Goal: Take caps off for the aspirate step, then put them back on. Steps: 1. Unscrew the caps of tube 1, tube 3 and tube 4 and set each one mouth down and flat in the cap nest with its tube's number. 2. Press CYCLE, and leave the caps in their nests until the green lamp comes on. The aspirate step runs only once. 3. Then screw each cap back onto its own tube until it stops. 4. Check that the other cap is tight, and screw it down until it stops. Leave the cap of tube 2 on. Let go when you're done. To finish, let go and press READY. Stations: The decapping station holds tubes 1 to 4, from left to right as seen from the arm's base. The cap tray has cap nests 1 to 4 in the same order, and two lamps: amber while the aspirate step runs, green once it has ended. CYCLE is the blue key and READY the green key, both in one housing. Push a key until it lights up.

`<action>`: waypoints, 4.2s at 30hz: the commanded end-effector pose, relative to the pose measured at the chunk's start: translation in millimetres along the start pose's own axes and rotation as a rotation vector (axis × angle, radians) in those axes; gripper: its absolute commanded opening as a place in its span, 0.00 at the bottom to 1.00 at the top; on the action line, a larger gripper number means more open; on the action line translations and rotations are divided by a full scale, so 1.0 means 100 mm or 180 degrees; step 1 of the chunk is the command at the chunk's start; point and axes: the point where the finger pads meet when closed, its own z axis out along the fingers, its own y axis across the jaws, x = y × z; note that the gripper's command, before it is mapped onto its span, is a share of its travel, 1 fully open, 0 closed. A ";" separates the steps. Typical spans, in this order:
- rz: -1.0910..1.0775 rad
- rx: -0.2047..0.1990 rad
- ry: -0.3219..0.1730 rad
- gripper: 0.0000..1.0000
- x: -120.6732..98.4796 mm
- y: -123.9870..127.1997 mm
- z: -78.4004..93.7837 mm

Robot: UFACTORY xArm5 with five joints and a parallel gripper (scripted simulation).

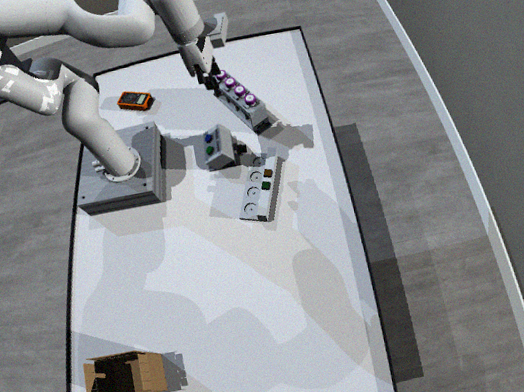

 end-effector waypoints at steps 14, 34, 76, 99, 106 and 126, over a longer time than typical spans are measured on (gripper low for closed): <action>-0.0044 -0.0063 -0.0252 0.46 0.27 -0.01 0.57; 0.0645 -0.0099 -0.0265 0.46 0.19 -0.09 1.61; 0.2553 -0.0196 -0.0290 0.46 0.19 -0.09 1.61; 0.3992 -0.0268 -0.0256 0.46 0.05 -0.47 1.60; 0.4807 -0.0308 -0.0228 0.46 -0.04 -0.72 1.60; 0.5268 -0.0328 -0.0212 0.46 -0.37 -1.64 1.58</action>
